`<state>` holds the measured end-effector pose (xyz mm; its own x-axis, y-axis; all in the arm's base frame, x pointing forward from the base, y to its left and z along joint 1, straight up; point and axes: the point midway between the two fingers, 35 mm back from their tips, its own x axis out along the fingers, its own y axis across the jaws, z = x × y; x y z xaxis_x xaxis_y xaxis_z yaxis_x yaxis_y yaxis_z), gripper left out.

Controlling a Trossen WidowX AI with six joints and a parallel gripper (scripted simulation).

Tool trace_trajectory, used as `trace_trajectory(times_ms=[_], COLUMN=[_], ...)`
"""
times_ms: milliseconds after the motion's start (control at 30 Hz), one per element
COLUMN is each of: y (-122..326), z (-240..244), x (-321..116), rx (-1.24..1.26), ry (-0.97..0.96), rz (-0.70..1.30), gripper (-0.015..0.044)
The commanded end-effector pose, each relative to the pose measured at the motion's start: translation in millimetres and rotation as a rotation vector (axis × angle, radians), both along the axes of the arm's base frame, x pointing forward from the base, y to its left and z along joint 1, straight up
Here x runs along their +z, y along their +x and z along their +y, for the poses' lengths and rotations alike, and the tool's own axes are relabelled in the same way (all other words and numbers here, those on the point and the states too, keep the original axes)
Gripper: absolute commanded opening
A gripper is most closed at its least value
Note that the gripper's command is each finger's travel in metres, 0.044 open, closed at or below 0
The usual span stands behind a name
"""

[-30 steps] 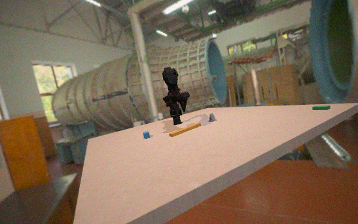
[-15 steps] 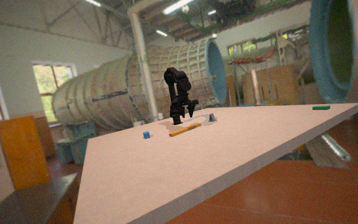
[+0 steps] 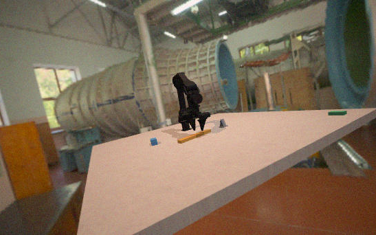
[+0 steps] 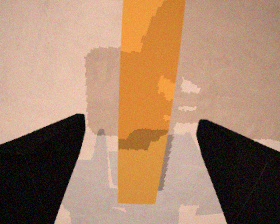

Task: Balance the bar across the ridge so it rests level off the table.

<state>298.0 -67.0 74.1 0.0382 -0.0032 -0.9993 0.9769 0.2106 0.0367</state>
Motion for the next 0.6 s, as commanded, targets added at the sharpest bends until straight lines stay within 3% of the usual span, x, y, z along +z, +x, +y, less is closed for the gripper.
trace_trajectory(times_ms=[0, 567], y=[-1.2, -0.9], z=[-0.4, -0.4], x=[-6.3, -25.1], rx=[-0.003, -0.003], ry=[-0.004, -0.004], rz=[0.007, 0.007], gripper=[0.0315, 0.0315])
